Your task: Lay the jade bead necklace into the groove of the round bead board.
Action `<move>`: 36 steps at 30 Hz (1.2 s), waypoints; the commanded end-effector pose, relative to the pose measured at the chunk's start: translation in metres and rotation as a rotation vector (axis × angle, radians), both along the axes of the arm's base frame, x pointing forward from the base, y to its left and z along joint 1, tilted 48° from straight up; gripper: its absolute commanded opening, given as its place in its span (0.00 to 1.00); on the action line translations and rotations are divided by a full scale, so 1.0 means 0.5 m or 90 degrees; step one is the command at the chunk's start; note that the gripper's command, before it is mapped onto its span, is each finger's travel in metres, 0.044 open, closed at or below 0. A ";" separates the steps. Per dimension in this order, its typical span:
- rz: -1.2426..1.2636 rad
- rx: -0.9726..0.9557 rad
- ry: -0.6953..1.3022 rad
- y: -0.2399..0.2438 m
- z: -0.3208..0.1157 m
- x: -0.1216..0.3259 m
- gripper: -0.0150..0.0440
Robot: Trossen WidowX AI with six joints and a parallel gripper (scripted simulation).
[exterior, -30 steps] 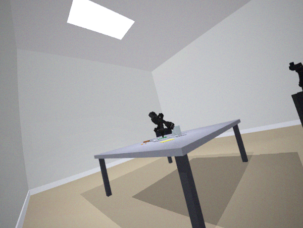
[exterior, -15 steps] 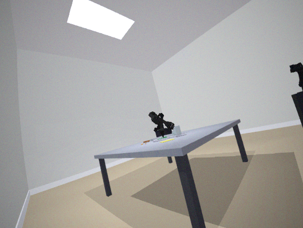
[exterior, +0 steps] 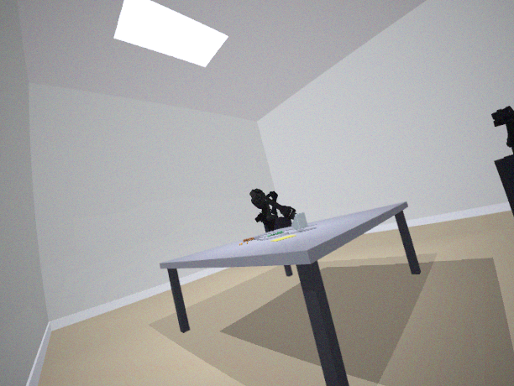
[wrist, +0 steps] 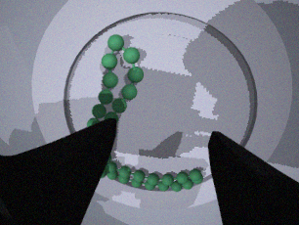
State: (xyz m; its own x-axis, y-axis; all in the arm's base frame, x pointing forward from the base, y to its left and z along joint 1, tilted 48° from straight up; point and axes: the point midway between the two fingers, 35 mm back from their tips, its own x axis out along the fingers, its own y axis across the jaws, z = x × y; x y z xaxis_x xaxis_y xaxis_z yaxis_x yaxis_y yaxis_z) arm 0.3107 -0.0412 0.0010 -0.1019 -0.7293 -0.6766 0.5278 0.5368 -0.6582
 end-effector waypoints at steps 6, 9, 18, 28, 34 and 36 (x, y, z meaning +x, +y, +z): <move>0.150 0.022 0.159 0.021 0.004 0.111 0.46; 0.150 0.022 0.159 0.021 0.004 0.111 0.46; 0.148 0.024 0.152 0.008 -0.007 0.111 0.46; 0.149 0.023 0.154 -0.009 -0.023 0.109 0.46; 0.149 0.022 0.156 -0.023 -0.036 0.106 0.46; 0.149 0.022 0.157 -0.028 -0.041 0.105 0.46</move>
State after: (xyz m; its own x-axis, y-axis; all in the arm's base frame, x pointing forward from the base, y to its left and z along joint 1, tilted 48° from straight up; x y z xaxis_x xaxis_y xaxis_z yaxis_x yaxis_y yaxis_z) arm 0.3647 -0.0522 -0.0157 -0.0979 -0.7265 -0.6802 0.2232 0.6500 -0.7264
